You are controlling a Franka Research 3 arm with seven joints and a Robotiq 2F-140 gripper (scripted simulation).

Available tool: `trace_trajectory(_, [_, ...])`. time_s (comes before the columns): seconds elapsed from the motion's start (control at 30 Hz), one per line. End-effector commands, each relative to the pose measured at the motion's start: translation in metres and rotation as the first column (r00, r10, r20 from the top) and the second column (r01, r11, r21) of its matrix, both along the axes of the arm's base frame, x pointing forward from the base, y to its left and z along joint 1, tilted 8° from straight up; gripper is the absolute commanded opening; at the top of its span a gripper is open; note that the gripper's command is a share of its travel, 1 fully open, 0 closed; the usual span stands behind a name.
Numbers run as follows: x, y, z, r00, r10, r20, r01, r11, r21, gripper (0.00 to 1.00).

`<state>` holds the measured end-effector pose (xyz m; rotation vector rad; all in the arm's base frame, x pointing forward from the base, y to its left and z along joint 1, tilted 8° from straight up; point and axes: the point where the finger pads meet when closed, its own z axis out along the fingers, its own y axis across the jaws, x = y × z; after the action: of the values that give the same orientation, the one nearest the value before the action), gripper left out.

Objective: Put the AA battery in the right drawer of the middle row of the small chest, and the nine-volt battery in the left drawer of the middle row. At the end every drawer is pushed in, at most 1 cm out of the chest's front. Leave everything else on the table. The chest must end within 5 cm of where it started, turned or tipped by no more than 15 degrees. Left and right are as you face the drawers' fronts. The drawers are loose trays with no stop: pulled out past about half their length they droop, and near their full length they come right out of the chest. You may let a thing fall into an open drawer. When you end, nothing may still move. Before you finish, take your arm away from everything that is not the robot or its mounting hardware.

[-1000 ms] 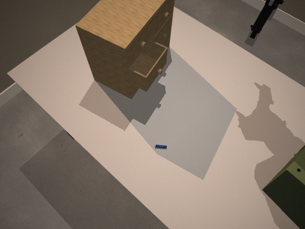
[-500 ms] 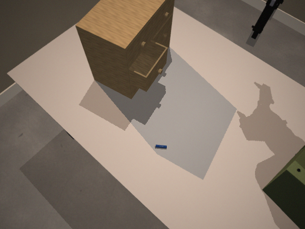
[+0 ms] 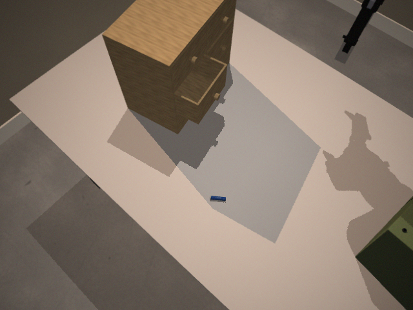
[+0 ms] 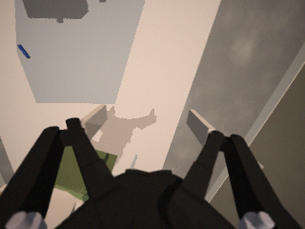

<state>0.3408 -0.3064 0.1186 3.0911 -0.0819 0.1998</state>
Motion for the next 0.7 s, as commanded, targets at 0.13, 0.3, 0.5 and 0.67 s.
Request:
trace_trajectory(0.13, [0.0008, -0.0013, 0.0013, 1.0, 0.024, 0.001, -0.024, 1.0, -0.005, 1.0])
trace_trajectory(0.3, [0.0001, -0.0019, 0.001, 0.999, 0.035, 0.0, -0.035, 0.999, -0.007, 1.0])
trace_trajectory(0.5, [-0.0006, -0.0027, 0.0007, 0.999, 0.048, -0.001, -0.048, 0.999, -0.009, 1.0])
trace_trajectory(0.67, [-0.0006, -0.0027, 0.0007, 0.999, 0.048, -0.001, -0.048, 0.999, -0.009, 1.0])
